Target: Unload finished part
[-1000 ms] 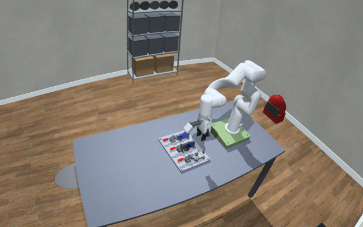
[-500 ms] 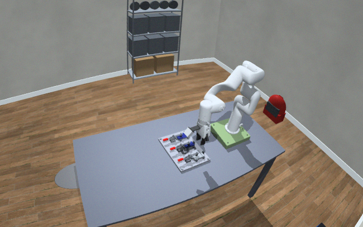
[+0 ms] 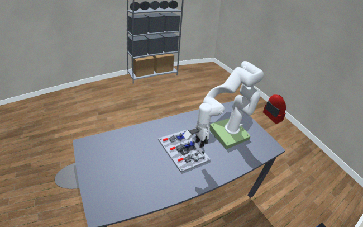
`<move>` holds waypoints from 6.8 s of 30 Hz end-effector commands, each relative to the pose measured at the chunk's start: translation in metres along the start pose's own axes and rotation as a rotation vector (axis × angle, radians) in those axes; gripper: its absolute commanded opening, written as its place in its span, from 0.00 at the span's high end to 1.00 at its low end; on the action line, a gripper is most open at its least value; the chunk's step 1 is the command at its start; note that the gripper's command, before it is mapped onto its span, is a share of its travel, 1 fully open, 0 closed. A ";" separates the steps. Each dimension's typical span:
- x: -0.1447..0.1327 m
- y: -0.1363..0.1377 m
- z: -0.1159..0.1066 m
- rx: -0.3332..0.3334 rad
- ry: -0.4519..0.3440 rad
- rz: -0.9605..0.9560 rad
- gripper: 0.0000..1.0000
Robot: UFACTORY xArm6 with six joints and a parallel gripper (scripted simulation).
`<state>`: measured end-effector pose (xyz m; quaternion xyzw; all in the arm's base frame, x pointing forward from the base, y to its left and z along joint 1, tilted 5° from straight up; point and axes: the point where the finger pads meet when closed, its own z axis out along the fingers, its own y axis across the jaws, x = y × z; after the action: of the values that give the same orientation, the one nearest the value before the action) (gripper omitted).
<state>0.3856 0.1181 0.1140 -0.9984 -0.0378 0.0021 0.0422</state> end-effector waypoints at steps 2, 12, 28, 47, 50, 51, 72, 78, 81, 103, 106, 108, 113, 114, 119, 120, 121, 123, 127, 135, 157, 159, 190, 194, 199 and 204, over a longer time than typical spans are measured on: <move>0.011 0.000 -0.001 0.001 0.004 0.000 0.53; 0.057 0.000 -0.001 0.001 0.004 0.000 0.53; 0.131 0.000 -0.002 0.001 0.004 0.000 0.53; 0.135 0.000 0.010 0.001 0.004 0.000 0.53; 0.135 0.000 0.020 0.001 0.004 0.000 0.53; 0.135 0.000 0.023 0.001 0.004 0.000 0.53; 0.135 0.000 0.071 0.001 0.004 0.000 0.53; 0.135 0.000 0.071 0.001 0.004 0.000 0.53; 0.135 0.000 0.072 0.001 0.003 0.000 0.53; 0.137 -0.001 0.091 0.001 0.003 0.000 0.53; 0.137 -0.001 0.095 0.001 0.003 0.000 0.53; 0.137 -0.001 0.096 0.001 0.003 0.000 0.53; 0.137 -0.001 0.098 0.001 0.003 0.000 0.53; 0.137 -0.001 0.098 0.001 0.003 0.000 0.53; 0.137 -0.001 0.098 0.001 0.003 0.000 0.53; 0.137 -0.001 0.098 0.001 0.003 0.000 0.53; 0.137 -0.001 0.098 0.001 0.003 0.000 0.53; 0.137 -0.001 0.098 0.001 0.003 0.000 0.53; 0.137 -0.001 0.098 0.001 0.003 0.000 1.00; 0.137 -0.001 0.098 0.001 0.003 0.000 1.00; 0.137 -0.001 0.098 0.001 0.004 0.000 1.00; 0.137 -0.001 0.098 0.001 0.004 0.000 1.00; 0.135 -0.001 0.093 0.001 0.004 0.000 1.00; 0.135 -0.001 0.092 0.001 0.004 0.000 1.00; 0.133 -0.001 0.089 0.001 0.004 0.000 1.00; 0.132 -0.001 0.086 0.001 0.004 0.000 1.00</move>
<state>0.5155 0.1358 0.0245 -0.9984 -0.0377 0.0026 0.0422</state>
